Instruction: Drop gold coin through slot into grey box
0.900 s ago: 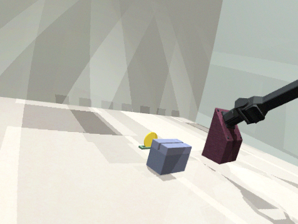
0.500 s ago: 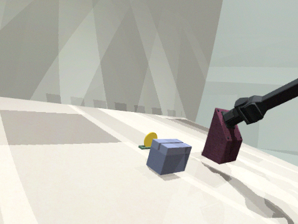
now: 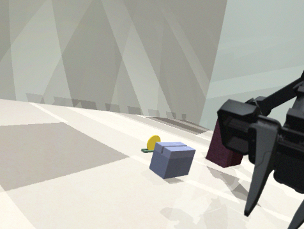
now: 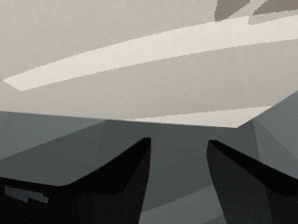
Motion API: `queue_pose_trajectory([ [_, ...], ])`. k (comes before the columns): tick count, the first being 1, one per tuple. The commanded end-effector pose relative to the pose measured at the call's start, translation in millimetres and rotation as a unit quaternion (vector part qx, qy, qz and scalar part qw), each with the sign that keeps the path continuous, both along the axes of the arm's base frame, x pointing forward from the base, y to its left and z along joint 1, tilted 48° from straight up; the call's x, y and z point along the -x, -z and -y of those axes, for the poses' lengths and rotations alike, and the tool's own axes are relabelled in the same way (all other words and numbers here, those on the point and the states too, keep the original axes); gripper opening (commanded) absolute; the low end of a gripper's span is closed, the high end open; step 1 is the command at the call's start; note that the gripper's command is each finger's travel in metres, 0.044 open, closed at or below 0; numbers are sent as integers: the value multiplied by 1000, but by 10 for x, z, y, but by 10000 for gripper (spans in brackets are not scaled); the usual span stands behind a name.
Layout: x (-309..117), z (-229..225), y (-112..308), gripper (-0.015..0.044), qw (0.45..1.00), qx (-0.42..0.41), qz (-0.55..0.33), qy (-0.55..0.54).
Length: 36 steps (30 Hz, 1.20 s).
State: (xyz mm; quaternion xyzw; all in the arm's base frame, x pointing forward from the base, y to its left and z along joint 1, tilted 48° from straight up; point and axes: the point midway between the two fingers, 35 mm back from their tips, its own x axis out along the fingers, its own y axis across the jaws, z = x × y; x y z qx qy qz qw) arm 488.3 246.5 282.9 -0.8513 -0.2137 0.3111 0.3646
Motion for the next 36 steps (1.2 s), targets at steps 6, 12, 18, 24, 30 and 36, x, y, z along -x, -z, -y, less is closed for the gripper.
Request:
queue_pose_trajectory([
  [6,-177,1009,1270,161,955,-60,-251,145],
  [12,10,1739,2032,161,865,-123,-408,264],
  [18,464,2427,2719,161,709,-202,-552,390],
  [24,1113,2936,3237,161,491,-281,-657,499],
  [30,1949,3236,3588,161,179,-354,-717,573],
  [36,2380,3248,3634,161,-10,-376,-721,582],
])
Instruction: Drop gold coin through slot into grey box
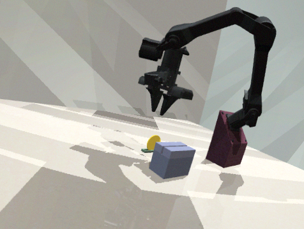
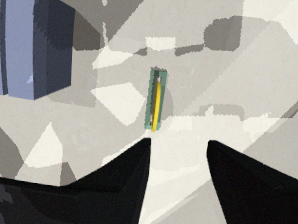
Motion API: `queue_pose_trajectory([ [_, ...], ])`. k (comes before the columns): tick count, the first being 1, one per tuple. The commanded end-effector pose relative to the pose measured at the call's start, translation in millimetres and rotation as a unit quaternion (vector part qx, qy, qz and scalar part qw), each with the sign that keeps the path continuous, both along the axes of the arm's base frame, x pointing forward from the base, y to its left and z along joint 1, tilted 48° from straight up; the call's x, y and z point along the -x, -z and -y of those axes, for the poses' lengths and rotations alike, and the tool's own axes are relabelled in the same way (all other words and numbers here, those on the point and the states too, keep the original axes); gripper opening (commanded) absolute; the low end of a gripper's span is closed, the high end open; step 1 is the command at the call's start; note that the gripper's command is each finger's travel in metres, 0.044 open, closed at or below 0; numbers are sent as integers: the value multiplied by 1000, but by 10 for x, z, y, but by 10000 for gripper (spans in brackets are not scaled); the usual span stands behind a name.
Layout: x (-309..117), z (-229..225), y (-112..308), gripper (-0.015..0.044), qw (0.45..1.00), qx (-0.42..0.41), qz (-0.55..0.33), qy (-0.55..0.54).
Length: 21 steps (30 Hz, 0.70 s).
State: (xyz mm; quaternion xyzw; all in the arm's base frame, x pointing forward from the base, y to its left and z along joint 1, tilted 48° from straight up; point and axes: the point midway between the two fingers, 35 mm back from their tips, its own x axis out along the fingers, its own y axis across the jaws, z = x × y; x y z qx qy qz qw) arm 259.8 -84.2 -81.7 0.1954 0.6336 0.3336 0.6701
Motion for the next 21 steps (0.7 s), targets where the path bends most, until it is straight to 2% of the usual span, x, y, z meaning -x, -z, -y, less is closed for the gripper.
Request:
queue_pose_trajectory([
  [1,95,-59,-12,161,998,-24,-38,34],
  [6,92,-82,6,161,998,-24,-38,34],
  [10,79,-341,203,161,998,-25,-38,34],
  [21,95,-455,307,161,998,-25,-38,34],
])
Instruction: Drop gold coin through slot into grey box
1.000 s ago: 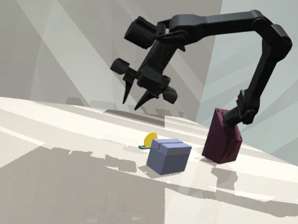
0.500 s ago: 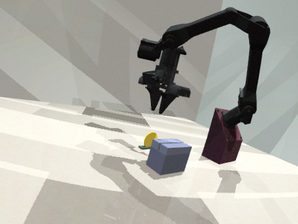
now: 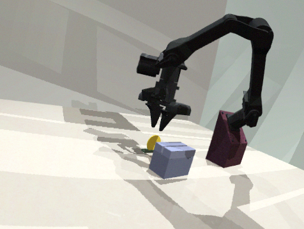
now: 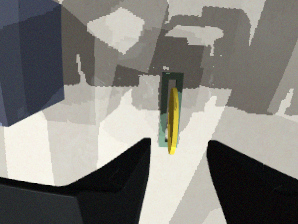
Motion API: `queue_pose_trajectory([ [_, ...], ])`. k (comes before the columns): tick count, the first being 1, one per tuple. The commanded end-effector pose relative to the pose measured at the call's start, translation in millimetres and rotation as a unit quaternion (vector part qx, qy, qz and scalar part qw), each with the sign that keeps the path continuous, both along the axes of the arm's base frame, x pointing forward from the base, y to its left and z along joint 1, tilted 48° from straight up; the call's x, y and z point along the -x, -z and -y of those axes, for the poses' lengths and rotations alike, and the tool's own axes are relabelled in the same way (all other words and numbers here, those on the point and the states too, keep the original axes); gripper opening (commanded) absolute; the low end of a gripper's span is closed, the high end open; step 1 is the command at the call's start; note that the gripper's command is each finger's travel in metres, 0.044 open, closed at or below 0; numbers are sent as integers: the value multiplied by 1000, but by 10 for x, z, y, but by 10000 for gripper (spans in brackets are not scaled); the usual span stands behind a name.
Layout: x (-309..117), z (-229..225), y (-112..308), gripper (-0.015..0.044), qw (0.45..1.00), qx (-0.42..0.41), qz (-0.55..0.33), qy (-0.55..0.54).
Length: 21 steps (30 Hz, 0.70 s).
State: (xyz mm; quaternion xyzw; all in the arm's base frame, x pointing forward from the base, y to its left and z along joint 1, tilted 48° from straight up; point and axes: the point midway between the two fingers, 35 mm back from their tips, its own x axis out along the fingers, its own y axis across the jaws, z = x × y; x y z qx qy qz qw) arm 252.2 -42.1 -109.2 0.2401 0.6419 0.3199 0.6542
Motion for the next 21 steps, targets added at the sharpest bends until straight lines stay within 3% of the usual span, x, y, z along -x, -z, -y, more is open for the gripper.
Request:
queue_pose_trajectory([
  [1,19,-39,38,161,1000,-3,-5,3],
  [21,18,-274,263,161,1000,-3,-5,4],
])
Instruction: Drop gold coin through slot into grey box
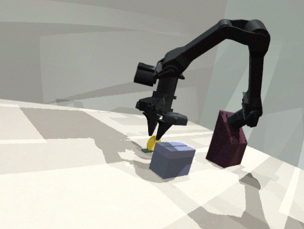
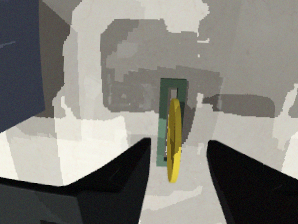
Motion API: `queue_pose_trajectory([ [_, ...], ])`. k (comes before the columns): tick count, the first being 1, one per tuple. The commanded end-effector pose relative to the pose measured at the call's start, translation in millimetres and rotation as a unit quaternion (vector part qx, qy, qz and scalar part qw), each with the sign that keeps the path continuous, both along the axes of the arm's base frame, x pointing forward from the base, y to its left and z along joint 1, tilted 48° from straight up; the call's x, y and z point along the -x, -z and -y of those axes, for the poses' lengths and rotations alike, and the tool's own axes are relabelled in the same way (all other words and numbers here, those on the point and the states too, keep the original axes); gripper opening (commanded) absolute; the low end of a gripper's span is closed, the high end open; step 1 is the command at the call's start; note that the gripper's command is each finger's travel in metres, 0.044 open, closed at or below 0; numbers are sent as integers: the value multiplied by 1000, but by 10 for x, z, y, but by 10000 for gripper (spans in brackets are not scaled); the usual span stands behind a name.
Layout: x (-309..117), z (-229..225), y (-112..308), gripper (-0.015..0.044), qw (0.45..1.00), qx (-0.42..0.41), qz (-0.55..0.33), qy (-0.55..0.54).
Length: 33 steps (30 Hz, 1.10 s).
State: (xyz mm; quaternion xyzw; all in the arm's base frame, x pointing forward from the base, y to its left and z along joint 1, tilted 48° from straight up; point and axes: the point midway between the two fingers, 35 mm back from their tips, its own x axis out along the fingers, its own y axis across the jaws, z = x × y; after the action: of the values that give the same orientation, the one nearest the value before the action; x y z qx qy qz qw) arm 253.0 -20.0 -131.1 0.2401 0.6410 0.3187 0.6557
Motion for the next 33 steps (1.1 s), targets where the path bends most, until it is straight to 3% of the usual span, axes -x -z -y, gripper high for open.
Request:
queue_pose_trajectory([
  [1,27,-64,55,161,1000,-4,-6,2],
  [20,57,-274,231,161,1000,-6,-6,2],
  [26,57,-274,231,3,1000,-6,-6,2],
  [33,57,-274,231,0,1000,-6,-6,2],
])
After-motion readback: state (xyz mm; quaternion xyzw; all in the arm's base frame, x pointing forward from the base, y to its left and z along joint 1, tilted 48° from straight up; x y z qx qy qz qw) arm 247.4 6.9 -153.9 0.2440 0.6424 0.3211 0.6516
